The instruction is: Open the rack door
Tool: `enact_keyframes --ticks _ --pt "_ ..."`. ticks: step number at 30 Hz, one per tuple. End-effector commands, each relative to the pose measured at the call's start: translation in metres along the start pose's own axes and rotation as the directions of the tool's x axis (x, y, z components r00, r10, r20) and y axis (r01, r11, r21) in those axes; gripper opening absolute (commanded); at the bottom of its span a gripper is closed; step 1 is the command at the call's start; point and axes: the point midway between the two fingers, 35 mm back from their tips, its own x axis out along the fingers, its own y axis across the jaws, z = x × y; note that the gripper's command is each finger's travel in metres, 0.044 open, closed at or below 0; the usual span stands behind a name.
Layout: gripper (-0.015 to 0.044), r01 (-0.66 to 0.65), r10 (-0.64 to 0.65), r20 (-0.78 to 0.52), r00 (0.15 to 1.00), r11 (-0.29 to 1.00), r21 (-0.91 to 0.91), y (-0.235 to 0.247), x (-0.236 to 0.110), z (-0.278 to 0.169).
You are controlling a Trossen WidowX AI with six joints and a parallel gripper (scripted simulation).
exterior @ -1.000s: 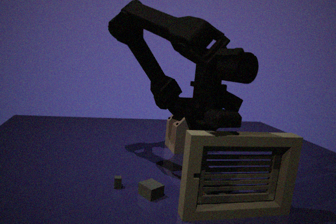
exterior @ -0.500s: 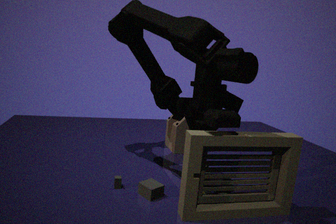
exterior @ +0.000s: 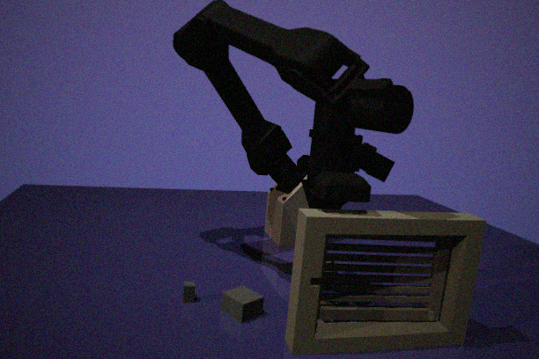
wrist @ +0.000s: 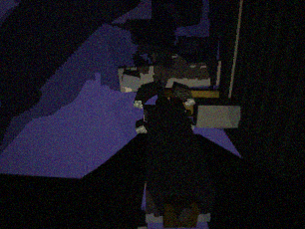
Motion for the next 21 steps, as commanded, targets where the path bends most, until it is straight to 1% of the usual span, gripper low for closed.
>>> enact_keyframes --ticks 1,21 --pt "0.0013 0.002 -0.002 0.003 1.000 0.996 0.085 0.005 0.000 0.003" --pt "0.0013 -0.001 -0.001 0.005 1.000 0.919 0.394 0.039 0.000 0.019"
